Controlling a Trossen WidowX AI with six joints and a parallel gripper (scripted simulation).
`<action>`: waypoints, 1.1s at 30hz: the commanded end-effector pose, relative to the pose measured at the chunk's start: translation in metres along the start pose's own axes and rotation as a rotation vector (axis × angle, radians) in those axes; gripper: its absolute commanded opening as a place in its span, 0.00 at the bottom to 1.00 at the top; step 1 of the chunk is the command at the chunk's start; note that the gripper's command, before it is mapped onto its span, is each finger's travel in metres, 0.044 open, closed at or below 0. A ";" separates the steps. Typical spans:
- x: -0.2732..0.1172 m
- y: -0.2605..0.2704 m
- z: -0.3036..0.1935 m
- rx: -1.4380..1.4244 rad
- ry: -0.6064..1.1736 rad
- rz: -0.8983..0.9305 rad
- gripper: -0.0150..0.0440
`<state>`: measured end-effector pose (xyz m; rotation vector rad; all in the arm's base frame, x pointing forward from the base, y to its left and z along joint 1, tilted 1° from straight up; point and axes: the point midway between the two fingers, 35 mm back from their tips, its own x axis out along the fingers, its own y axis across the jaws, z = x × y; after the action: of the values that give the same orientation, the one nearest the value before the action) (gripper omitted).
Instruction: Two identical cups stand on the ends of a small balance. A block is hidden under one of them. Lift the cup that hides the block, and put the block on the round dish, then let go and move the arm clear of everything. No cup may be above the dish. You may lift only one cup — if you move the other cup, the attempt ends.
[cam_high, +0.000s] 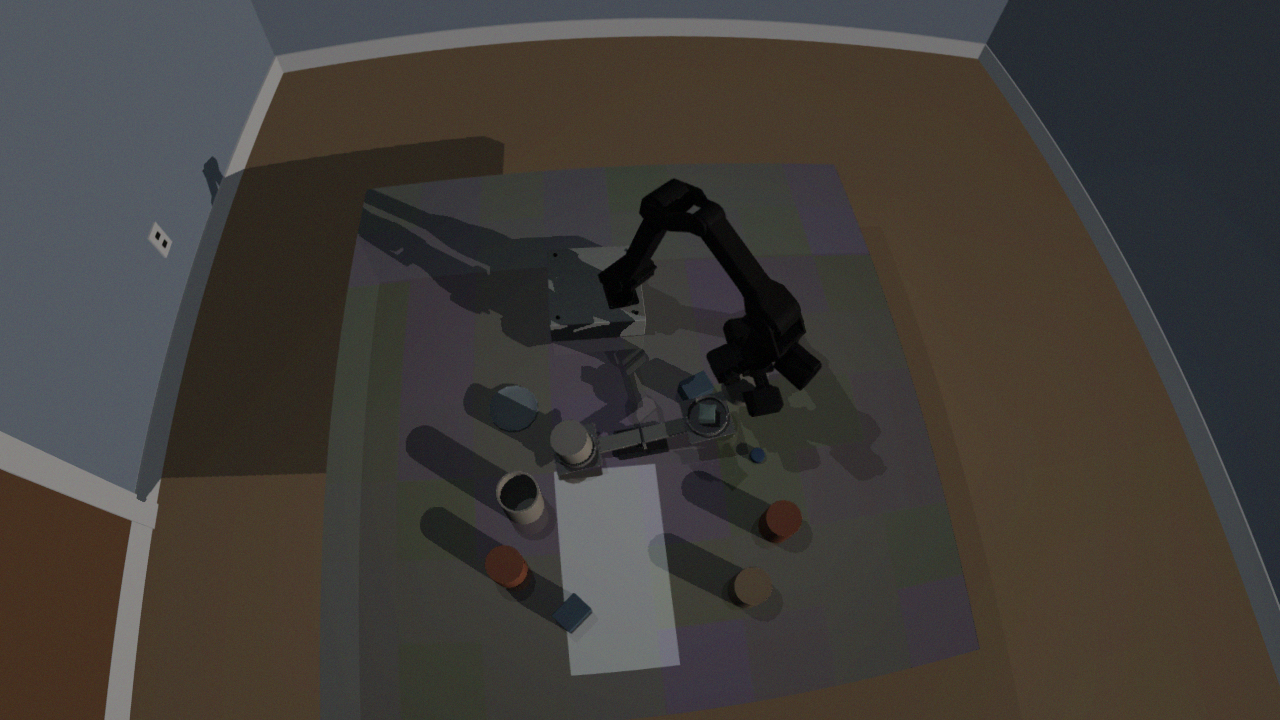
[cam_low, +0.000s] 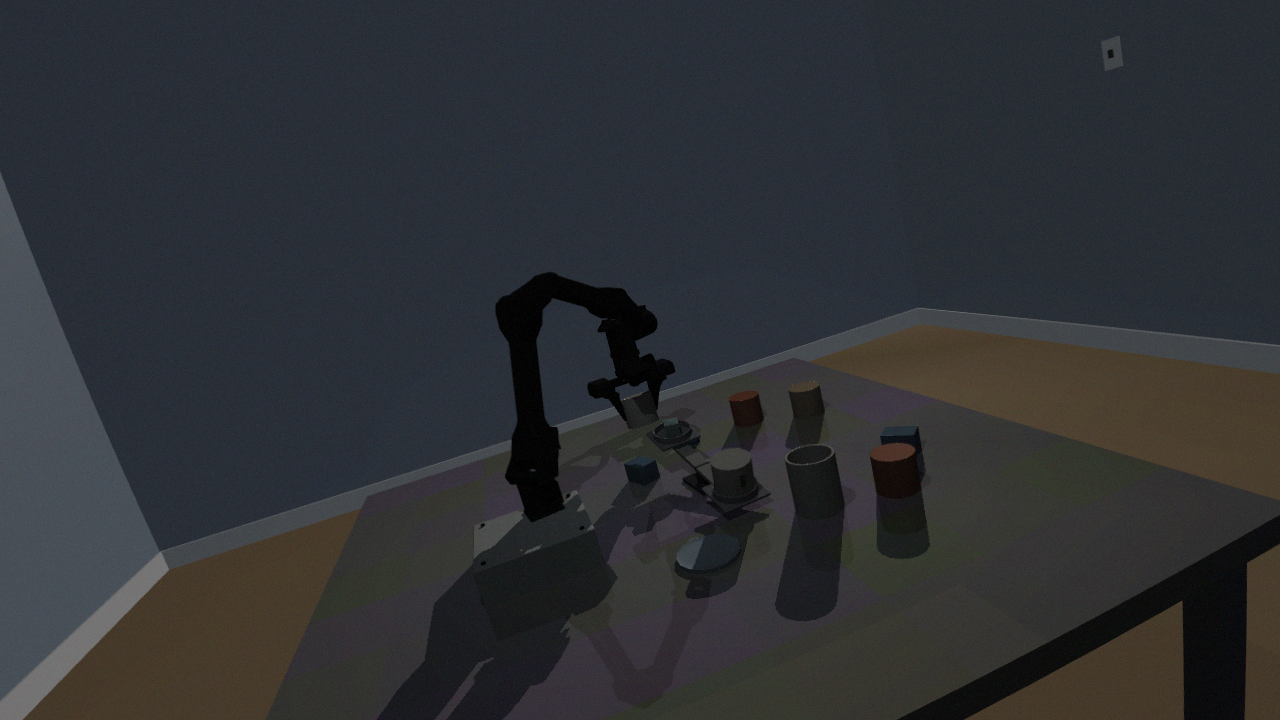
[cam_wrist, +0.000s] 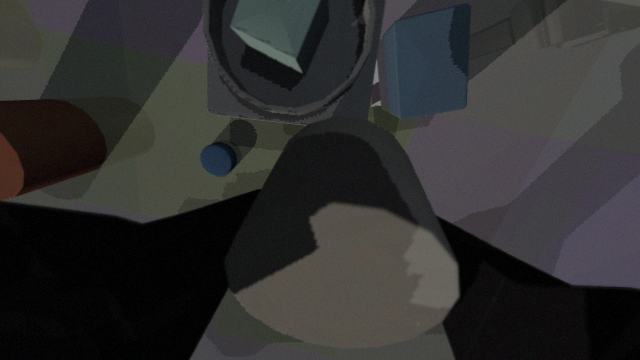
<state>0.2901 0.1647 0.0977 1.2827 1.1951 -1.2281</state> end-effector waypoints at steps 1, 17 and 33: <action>0.020 -0.019 -0.022 0.002 0.006 0.003 0.25; 0.074 -0.035 -0.035 0.001 0.009 0.003 0.25; 0.089 -0.035 -0.035 -0.001 0.005 -0.001 0.30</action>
<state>0.2583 0.2042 0.0097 1.2853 1.2005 -1.2252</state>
